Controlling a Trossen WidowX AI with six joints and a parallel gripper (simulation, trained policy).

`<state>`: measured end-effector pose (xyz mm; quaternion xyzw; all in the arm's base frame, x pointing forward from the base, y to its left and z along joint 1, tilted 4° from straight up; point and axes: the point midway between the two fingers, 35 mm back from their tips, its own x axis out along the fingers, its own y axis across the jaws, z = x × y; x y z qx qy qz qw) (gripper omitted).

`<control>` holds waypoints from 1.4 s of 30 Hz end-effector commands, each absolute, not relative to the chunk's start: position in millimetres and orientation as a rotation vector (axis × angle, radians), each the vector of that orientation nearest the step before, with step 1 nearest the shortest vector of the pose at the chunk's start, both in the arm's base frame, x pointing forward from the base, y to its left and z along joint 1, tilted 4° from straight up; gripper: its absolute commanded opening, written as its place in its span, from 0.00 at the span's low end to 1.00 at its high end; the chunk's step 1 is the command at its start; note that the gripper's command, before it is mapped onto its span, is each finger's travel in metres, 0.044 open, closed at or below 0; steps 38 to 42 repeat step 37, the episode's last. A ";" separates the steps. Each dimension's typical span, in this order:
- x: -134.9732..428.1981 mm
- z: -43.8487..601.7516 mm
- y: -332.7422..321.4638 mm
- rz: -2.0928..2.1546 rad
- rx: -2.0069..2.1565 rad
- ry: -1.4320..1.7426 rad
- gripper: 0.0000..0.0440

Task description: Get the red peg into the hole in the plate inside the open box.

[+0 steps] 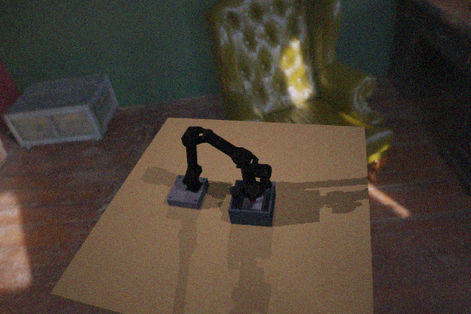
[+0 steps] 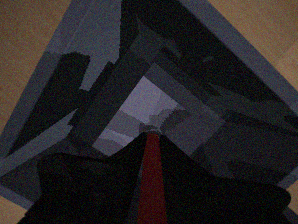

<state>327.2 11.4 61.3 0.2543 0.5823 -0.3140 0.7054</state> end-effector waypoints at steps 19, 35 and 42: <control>365.5 76.3 7.5 -0.621 0.593 1.372 0.78; 416.9 109.7 35.3 -0.457 0.684 1.341 1.00; 417.3 110.0 35.6 -0.455 0.685 1.340 1.00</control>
